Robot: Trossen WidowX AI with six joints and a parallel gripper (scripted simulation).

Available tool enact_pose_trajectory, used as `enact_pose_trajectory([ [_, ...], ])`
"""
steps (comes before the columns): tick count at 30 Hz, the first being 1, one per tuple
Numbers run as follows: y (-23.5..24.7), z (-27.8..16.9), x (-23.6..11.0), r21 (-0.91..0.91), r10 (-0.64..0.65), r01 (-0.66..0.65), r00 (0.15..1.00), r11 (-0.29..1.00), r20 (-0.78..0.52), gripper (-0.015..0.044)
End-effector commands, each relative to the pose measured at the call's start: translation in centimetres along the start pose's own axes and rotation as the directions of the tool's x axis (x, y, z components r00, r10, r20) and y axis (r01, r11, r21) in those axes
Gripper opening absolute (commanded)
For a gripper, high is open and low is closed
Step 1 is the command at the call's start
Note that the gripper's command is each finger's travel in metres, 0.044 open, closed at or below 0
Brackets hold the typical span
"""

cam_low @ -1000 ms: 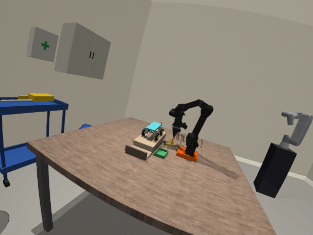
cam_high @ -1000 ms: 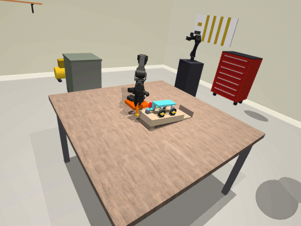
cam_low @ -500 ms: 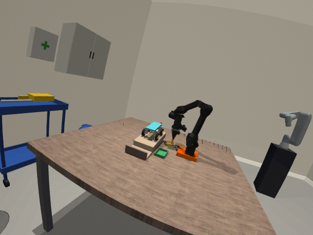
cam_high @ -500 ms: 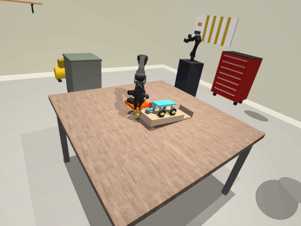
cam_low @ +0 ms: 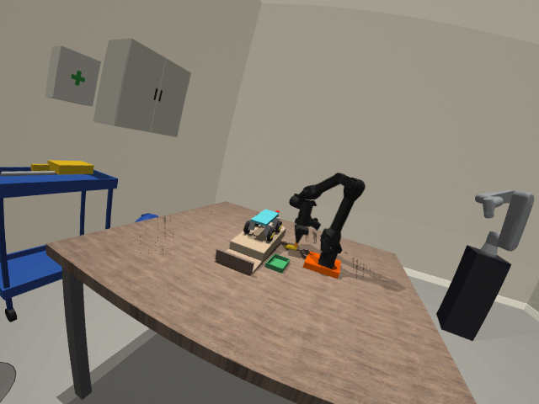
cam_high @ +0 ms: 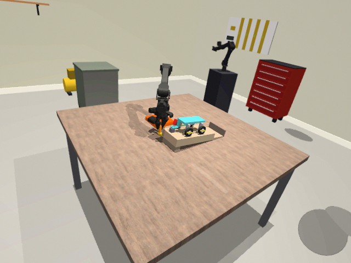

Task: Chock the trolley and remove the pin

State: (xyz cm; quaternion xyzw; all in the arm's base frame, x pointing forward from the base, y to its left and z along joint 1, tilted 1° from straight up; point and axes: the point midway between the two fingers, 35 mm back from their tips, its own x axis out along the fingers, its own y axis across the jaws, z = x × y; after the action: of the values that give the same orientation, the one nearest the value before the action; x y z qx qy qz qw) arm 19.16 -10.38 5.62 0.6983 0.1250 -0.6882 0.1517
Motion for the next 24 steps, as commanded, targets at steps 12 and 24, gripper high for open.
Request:
enact_pose_trajectory([
  [12, -0.1, 0.0, 1.5, 0.001, -0.002, 0.002, 1.000, 1.000, 0.002, 0.0138],
  [24, -0.1, 0.0, 1.2, 0.001, -0.003, 0.003, 1.000, 1.000, 0.001, 0.0000],
])
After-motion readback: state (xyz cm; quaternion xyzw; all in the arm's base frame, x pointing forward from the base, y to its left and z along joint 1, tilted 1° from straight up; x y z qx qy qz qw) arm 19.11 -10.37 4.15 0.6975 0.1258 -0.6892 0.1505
